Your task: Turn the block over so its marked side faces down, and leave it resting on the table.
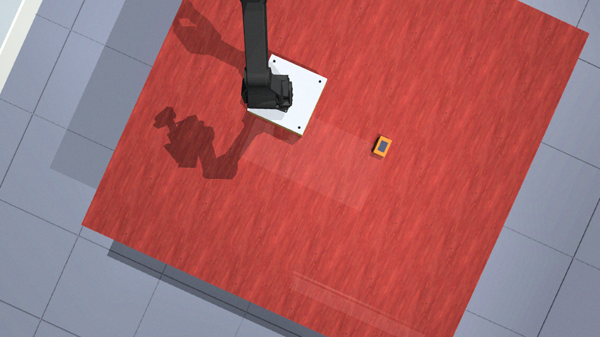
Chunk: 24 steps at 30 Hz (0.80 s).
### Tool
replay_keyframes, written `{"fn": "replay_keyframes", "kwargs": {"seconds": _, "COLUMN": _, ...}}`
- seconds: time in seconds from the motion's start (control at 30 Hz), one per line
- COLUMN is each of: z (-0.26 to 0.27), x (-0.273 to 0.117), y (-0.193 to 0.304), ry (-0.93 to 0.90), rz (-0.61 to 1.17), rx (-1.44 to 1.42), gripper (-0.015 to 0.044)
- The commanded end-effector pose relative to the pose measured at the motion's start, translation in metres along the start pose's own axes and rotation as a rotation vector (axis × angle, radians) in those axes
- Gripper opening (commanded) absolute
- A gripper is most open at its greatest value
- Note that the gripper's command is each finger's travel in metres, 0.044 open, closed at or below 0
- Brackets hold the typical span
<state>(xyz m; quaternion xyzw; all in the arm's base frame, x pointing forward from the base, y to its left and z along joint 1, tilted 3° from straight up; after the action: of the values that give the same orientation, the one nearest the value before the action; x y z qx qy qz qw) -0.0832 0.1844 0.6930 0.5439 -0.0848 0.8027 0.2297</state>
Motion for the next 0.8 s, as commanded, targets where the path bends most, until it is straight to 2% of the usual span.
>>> {"fn": "replay_keyframes", "kwargs": {"seconds": 0.0, "z": 0.000, "x": 0.000, "y": -0.002, "ry": 0.001, "rz": -0.005, "rx": -0.008, "gripper": 0.0426}}
{"fn": "replay_keyframes", "kwargs": {"seconds": 0.03, "z": -0.001, "x": -0.001, "y": -0.006, "ry": 0.005, "rz": -0.019, "rx": -0.033, "gripper": 0.0440}}
{"fn": "replay_keyframes", "kwargs": {"seconds": 0.37, "z": -0.020, "x": -0.031, "y": -0.119, "ry": 0.195, "rz": -0.346, "rx": -0.444, "gripper": 0.0440}}
{"fn": "replay_keyframes", "kwargs": {"seconds": 0.63, "z": -0.007, "x": -0.088, "y": -0.220, "ry": 0.420, "rz": -0.650, "rx": -0.761, "gripper": 0.0440}}
{"fn": "replay_keyframes", "kwargs": {"seconds": 0.77, "z": 0.009, "x": -0.120, "y": -0.254, "ry": 0.502, "rz": -0.787, "rx": -0.867, "gripper": 0.0440}}
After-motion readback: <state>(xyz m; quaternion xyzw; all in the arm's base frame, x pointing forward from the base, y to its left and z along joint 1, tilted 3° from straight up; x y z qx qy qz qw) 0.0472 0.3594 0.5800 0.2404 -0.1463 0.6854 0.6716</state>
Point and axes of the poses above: the point midway between the two fingers, 35 mm back from their tips, its own x axis out along the fingers, its own z axis across the jaws, y = z × x, the point moved 4 cm from there along -x, back along the fingers, and after that the axes turned 3 degrees about x, right-handed, at the moved point
